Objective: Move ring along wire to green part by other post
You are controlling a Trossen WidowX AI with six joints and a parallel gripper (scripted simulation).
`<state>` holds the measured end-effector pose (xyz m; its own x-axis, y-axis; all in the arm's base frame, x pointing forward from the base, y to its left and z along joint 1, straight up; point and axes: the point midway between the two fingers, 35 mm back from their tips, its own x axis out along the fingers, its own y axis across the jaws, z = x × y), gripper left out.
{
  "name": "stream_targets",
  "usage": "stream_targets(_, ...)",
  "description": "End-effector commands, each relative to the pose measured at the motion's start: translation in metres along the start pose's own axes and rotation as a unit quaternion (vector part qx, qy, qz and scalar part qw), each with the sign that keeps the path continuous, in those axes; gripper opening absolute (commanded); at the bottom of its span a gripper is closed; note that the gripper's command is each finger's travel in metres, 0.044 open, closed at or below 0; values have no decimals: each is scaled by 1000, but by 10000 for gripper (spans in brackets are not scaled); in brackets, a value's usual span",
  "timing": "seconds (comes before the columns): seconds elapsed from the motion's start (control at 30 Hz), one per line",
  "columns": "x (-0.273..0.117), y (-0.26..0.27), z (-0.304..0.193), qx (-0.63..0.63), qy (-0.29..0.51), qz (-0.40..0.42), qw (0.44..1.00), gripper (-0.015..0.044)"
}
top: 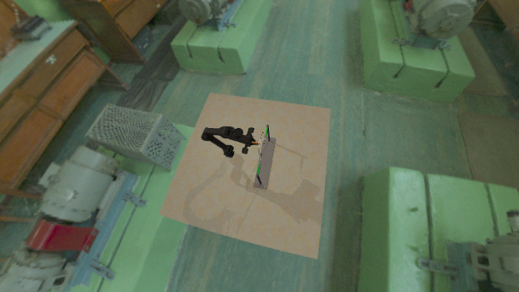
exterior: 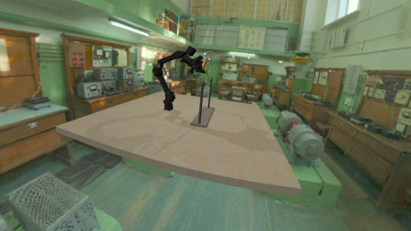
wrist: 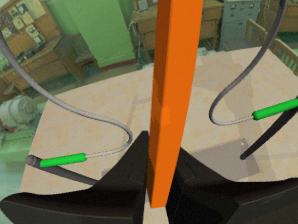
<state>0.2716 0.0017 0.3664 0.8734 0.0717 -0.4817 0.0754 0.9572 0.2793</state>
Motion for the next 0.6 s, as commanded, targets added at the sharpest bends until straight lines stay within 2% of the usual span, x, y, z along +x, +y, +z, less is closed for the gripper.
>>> stream_targets(0.0,0,-3,0,-28,-4,-16,999,-150)
stream_targets(0.57,0,-12,1,-121,-18,-67,990,-150)
